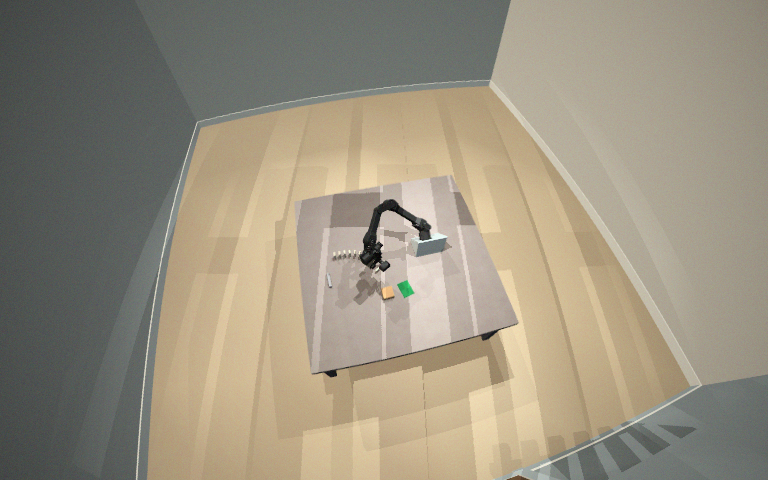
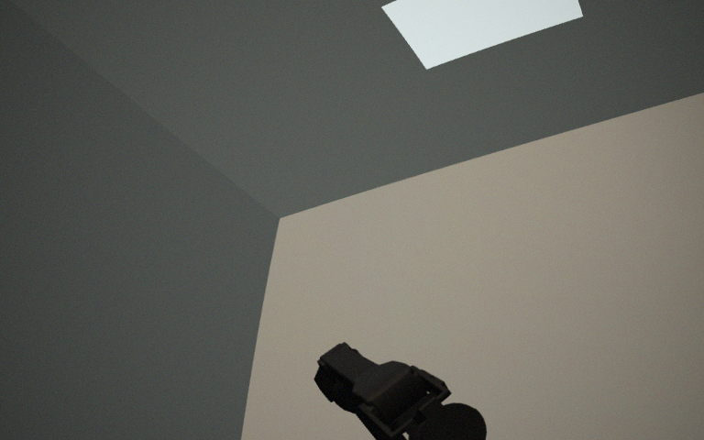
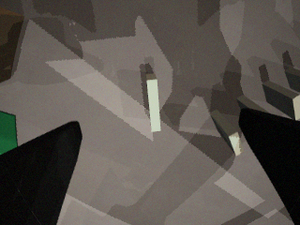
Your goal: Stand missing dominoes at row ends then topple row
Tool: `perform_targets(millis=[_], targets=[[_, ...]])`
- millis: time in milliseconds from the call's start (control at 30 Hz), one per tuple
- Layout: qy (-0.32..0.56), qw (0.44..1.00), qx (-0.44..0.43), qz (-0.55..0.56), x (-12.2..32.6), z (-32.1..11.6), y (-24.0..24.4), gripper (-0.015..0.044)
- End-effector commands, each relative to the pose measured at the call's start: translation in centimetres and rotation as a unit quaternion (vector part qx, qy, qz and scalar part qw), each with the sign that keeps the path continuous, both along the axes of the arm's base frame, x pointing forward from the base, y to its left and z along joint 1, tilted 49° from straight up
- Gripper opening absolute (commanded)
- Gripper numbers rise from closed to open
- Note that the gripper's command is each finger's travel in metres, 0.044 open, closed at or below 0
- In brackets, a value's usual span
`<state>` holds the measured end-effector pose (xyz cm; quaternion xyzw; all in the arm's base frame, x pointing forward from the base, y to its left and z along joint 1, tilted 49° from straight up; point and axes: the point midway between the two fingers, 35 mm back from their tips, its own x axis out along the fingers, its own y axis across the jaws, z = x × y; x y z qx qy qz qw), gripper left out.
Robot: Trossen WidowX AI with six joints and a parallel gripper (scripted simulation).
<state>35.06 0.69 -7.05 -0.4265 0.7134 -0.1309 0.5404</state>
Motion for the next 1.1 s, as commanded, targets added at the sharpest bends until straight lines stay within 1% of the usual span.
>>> perform_targets(millis=[0, 67, 267, 967, 1067], targets=[[0.01, 1.0, 0.001, 0.01, -0.1, -0.3, 0.0, 0.044], [0.01, 1.0, 0.001, 0.01, 0.0, -0.8, -0.5, 0.044], [0.011, 1.0, 0.0, 0.01, -0.4, -4.5, -4.8, 0.044], [0.011, 1.0, -0.001, 0.01, -0.5, -5.6, -6.1, 0.044], [0.011, 1.0, -0.001, 0.01, -0.5, -5.6, -6.1, 0.0361]])
